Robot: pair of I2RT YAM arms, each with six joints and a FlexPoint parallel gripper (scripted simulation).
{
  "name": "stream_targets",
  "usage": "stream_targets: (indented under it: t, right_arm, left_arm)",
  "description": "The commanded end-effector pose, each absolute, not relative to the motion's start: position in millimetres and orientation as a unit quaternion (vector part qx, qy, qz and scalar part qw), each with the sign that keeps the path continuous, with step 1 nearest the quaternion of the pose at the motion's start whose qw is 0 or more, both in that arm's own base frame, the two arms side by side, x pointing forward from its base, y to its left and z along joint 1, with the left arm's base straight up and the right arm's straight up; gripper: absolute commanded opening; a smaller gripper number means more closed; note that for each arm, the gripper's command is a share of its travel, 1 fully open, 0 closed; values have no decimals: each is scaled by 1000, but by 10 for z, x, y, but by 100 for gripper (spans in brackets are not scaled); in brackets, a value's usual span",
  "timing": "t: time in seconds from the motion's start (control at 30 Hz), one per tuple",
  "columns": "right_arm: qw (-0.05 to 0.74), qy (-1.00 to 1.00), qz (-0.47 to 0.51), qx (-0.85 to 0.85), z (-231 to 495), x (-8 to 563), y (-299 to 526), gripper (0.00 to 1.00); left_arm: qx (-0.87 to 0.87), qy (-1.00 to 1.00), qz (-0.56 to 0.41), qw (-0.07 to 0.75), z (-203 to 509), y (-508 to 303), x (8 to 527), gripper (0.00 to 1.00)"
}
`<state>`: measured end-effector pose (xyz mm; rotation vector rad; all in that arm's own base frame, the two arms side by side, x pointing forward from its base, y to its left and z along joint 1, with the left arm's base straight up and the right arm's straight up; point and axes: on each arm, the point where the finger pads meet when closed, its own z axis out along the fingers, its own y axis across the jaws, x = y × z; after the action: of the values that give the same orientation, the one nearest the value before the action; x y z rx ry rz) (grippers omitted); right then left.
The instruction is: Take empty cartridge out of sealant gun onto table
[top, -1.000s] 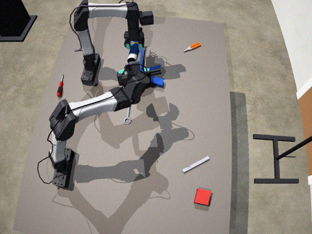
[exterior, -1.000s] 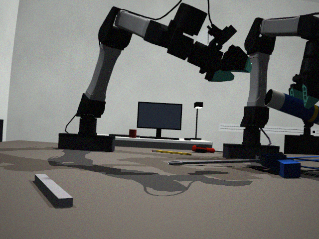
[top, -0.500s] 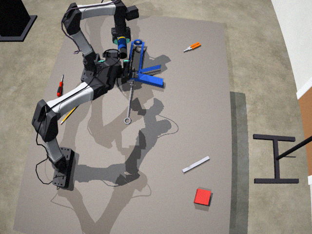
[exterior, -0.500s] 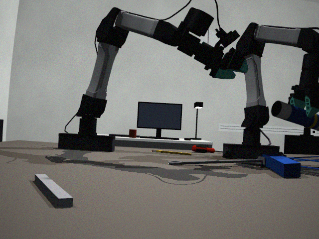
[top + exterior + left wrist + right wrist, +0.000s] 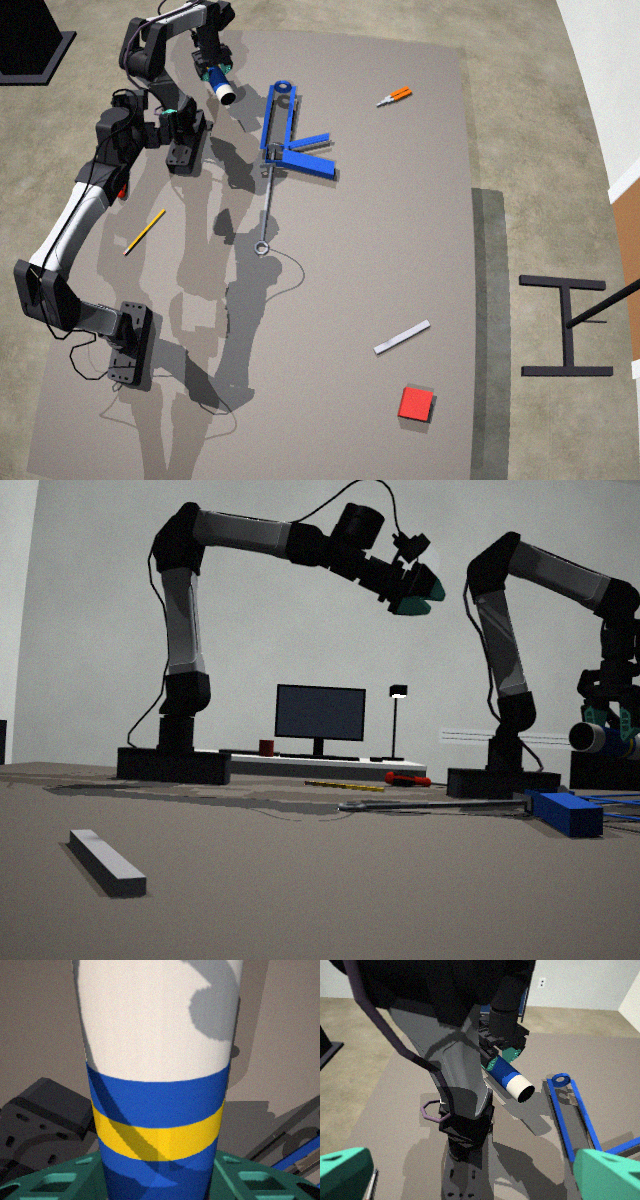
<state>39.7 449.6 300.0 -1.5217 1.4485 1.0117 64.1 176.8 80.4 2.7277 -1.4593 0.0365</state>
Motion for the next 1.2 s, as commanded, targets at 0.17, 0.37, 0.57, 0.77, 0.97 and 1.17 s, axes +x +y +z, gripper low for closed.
stream_targets:
  t: [0.17, 0.37, 0.57, 0.77, 0.97, 1.17]
  right_arm:
    - [411, 585, 402, -573, 3209, 52, 4225, 100]
    - [406, 579, 403, -581, 3160, -2, 4262, 100]
    - [406, 580, 403, -580, 3164, 8, 4275, 100]
    - [407, 580, 402, -580, 3164, 17, 4275, 100]
    - [393, 589, 389, -590, 2970, 8, 4336, 100]
    - [380, 599, 376, -596, 2724, 13, 4476, 100]
  left_arm:
    - [909, -416, -12, -6, 586, 2202, 90, 36]
    - [922, -386, -18, -16, 574, 2343, -99, 36]
    - [928, -372, -12, -9, 562, 2327, -142, 36]
    - [928, -373, -18, -21, 540, 2438, -144, 36]
    - [928, -371, -21, -26, 373, 2446, -149, 36]
    - [930, -366, -20, -24, 86, 2439, -157, 36]
